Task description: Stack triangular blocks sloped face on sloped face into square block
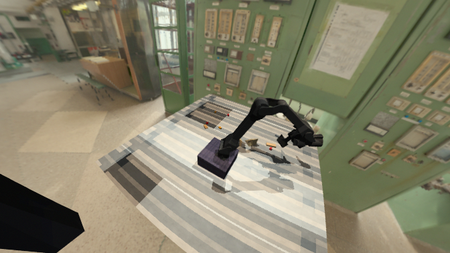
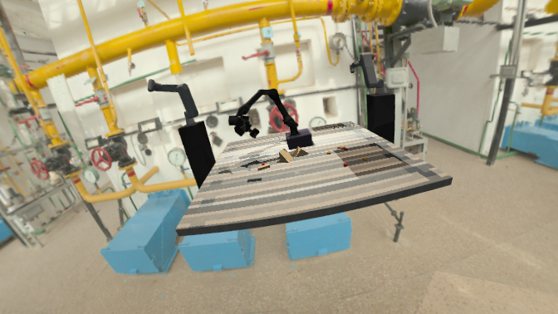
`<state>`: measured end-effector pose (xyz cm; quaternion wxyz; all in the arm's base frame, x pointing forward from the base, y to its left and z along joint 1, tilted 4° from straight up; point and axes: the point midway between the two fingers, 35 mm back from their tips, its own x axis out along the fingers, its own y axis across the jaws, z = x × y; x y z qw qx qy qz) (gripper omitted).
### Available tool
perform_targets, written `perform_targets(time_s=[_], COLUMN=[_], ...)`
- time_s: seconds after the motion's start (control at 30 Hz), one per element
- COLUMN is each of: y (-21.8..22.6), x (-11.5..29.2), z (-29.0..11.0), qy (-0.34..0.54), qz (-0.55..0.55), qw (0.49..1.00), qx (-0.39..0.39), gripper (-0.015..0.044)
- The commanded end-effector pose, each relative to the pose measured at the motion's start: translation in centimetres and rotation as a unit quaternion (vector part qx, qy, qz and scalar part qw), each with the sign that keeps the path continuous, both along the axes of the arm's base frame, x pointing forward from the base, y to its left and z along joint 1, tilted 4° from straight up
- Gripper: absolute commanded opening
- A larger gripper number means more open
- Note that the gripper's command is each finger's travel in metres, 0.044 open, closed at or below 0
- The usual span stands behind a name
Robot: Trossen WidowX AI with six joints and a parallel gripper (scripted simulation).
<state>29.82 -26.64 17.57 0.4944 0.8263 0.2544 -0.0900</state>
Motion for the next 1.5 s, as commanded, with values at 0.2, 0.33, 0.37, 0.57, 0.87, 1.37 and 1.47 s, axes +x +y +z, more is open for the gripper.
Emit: perform_targets(time_s=[0.2, 0.33, 0.37, 0.57, 0.87, 1.37, 1.47], y=[7.3, 8.9, 9.3, 11.6, 15.0, 20.1, 20.7], x=[1.2, 1.1, 1.0, 0.6, -0.7, -4.1, -4.7], z=[-7.3, -8.4, -8.6, -10.1, -12.0, -14.1, -14.3], qy=[-0.057, -0.09, -0.1, -0.164, -0.285, -0.523, -0.568], qz=[0.331, 0.407, 0.425, 0.532, 0.66, 0.73, 0.715], qw=[0.883, 0.825, 0.808, 0.695, 0.485, 0.085, 0.012], qx=[-0.328, -0.382, -0.395, -0.455, -0.499, -0.432, -0.407], gripper=[0.044, 0.044, 0.044, 0.044, 0.044, 0.044, 0.044])
